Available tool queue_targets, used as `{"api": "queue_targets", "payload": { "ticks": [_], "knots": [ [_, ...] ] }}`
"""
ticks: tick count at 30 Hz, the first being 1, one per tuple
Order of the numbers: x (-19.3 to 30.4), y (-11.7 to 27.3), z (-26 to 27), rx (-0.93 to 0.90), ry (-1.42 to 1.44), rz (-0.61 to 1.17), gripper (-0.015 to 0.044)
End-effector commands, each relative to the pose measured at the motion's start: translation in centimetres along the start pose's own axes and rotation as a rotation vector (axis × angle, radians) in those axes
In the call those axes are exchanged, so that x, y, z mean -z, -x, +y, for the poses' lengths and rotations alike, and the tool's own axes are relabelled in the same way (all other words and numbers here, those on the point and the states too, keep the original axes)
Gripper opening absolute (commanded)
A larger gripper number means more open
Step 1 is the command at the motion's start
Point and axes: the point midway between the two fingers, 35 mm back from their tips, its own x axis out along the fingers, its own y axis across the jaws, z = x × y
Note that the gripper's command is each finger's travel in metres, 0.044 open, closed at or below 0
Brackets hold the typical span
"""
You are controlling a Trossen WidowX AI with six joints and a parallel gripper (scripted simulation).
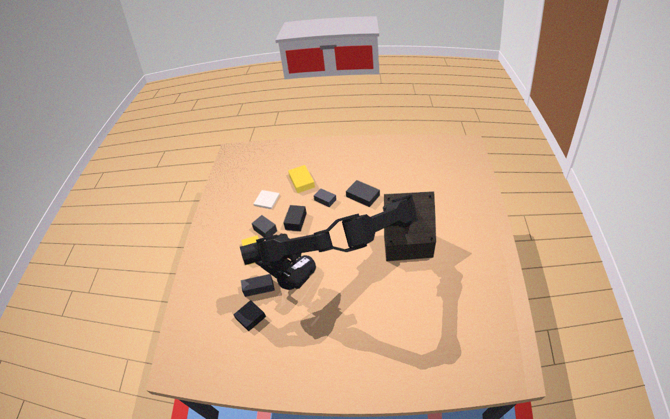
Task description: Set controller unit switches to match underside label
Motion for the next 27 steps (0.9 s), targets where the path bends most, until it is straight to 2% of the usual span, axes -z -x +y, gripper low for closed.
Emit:
{"api": "queue_targets", "payload": {
  "ticks": [1,27],
  "knots": [
    [-0.2,-0.4,0.2,-0.003,-0.013,-0.01,0.0338],
    [0.4,-2.4,0.2,-0.002,-0.013,-0.009,0.0338]
  ]
}}
